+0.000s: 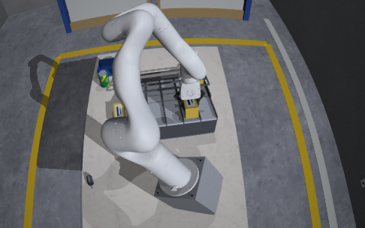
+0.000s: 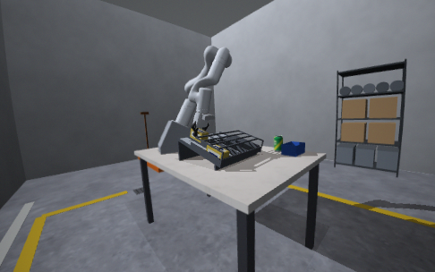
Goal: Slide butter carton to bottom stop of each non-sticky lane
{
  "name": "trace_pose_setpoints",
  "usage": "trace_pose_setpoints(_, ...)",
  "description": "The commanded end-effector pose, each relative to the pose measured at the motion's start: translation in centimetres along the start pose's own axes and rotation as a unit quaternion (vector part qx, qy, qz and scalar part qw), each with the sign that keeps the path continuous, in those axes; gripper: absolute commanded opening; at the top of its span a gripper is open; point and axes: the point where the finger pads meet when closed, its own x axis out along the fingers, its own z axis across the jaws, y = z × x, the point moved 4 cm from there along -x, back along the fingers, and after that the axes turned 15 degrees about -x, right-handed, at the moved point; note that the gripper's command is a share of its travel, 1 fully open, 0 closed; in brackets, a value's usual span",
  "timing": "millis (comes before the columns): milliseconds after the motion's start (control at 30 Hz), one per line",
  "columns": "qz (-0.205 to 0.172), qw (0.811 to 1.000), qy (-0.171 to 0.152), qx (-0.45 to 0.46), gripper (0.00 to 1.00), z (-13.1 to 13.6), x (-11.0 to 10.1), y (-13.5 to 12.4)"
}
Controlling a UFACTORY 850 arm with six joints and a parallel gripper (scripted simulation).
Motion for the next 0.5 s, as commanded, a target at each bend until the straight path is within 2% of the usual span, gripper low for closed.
trace_pose_setpoints(0, 0.001, 1.0, -0.001, 0.0, 0.0, 0.04, -0.04, 0.04)
trace_pose_setpoints(467, 0.001, 1.0, -0.001, 0.0, 0.0, 0.02, 0.12, 0.04)
